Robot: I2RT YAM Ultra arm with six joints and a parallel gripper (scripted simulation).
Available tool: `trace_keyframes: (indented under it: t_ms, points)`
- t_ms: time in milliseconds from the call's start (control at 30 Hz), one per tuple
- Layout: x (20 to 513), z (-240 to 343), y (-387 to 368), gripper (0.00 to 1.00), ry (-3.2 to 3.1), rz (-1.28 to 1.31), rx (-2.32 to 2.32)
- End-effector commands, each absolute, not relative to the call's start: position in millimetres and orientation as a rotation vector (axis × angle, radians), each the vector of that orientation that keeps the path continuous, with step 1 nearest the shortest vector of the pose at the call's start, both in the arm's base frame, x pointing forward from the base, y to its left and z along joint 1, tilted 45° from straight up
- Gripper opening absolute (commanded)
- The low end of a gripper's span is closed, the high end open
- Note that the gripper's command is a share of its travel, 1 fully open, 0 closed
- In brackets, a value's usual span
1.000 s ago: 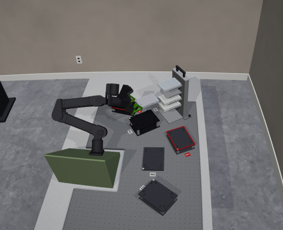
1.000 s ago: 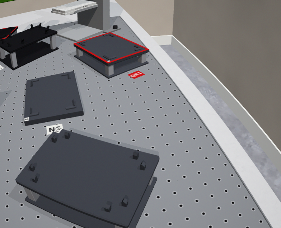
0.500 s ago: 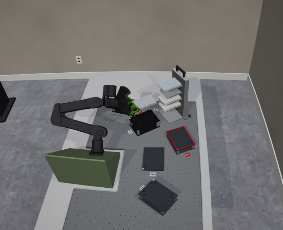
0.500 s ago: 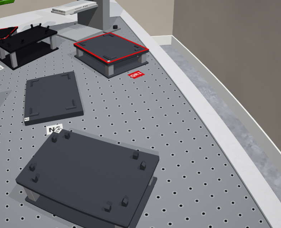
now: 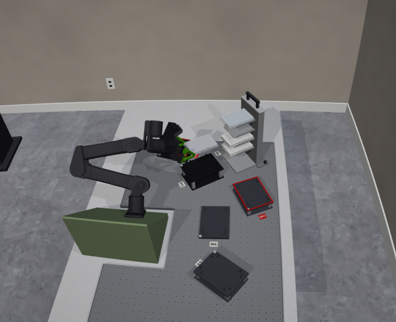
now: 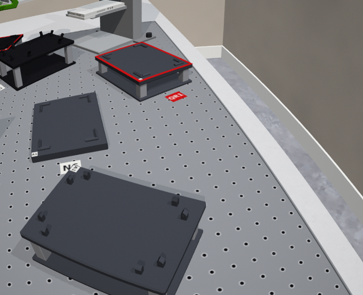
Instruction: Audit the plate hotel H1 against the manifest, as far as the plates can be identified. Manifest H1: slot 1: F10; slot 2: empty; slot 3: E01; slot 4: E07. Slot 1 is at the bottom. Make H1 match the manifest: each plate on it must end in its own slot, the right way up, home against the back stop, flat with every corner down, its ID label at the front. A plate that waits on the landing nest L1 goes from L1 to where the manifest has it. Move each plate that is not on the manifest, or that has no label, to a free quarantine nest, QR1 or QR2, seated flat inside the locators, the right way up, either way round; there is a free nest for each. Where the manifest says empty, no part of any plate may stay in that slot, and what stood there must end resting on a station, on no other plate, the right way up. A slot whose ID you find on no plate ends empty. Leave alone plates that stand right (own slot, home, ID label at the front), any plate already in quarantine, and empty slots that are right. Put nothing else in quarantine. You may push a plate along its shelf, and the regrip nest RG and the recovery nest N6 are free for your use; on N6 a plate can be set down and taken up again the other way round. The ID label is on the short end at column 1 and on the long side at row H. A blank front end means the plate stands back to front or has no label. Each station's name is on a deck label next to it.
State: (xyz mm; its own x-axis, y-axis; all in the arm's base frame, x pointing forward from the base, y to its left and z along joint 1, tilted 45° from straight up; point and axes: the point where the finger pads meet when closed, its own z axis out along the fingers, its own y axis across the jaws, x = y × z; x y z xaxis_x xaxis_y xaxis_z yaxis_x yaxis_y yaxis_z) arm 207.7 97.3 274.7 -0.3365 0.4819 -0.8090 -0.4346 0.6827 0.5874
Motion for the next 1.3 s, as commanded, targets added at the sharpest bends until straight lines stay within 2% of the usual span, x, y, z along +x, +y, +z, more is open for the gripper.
trace_keyframes:
  t_ms: [0,1267]
  points:
    - [210,279,93,0.86,1.651,0.906,0.056]
    - [212,267,105,0.86,1.649,0.907,0.057]
